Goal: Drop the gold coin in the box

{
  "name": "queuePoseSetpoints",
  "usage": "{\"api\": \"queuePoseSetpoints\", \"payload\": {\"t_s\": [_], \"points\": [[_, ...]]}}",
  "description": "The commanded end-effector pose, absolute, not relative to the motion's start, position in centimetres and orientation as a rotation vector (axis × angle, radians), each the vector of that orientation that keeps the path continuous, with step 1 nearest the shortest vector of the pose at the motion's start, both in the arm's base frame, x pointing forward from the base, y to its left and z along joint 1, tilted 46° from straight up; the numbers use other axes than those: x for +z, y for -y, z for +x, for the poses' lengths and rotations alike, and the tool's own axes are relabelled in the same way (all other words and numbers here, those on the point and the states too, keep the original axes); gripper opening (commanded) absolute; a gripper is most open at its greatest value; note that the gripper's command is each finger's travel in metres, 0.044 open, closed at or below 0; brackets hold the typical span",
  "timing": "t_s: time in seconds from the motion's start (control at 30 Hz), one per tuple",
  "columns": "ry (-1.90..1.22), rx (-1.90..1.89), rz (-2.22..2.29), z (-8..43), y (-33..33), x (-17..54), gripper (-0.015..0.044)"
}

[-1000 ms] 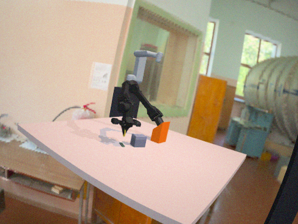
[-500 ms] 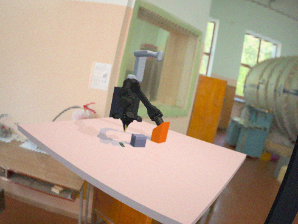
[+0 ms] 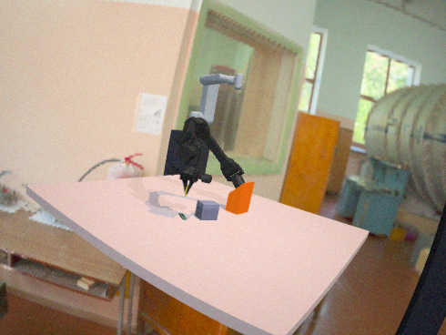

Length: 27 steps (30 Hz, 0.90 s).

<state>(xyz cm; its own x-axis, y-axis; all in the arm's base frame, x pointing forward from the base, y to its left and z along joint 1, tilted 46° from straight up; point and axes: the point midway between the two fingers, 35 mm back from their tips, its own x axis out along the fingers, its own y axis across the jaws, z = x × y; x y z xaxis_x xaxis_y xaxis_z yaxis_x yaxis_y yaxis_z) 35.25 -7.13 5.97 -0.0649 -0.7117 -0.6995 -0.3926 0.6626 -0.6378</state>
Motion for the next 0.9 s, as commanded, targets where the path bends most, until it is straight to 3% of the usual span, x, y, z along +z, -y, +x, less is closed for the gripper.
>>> {"api": "queuePoseSetpoints", "payload": {"t_s": [0.0, 0.87], "points": [[-1.638, -0.451, -0.789, 35.20, 7.13, 6.02, 0.0000], [-1.303, -1.000, -0.206, 35.12, 7.34, 6.30, 0.0000]]}}
